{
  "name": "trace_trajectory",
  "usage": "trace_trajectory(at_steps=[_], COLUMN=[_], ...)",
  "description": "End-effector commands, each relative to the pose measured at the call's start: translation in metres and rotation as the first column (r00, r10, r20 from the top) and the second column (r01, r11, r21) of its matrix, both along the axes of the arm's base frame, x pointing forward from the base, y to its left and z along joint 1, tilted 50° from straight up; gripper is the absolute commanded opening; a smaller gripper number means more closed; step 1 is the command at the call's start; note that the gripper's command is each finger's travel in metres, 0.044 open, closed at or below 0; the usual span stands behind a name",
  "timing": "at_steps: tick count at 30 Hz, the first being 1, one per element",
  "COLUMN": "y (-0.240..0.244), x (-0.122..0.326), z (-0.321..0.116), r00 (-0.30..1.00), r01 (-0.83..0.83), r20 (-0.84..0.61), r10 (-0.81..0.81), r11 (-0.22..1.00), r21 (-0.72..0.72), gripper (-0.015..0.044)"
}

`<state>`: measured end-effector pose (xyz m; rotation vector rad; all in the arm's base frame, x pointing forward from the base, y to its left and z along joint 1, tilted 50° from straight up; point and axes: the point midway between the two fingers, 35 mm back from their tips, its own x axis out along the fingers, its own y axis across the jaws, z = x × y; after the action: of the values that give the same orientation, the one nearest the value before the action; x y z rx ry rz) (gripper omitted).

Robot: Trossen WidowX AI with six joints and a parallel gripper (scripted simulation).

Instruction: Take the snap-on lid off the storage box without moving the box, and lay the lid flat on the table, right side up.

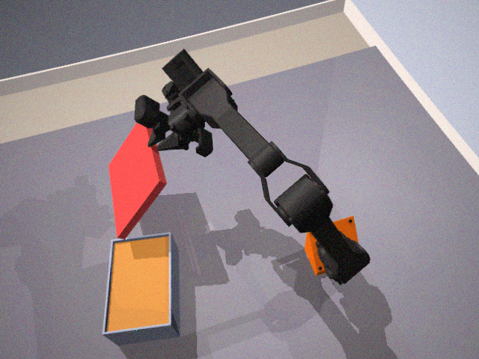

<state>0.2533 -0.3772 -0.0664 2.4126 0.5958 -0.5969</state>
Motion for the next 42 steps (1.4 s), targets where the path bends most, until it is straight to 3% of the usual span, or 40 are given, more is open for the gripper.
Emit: trace_trajectory(at_steps=[1, 26, 42], y=[-0.009, -0.038, -0.023], x=[-0.004, -0.02, -0.016], z=[-0.005, -0.039, -0.044], r00=[1.0, 1.0, 1.0], r01=[0.003, 0.003, 0.003], r20=[0.007, 0.007, 0.007], r10=[-0.003, -0.003, -0.003], r11=[1.0, 1.0, 1.0], r21=[-0.006, -0.01, -0.01], gripper=[0.0, 0.0, 0.0])
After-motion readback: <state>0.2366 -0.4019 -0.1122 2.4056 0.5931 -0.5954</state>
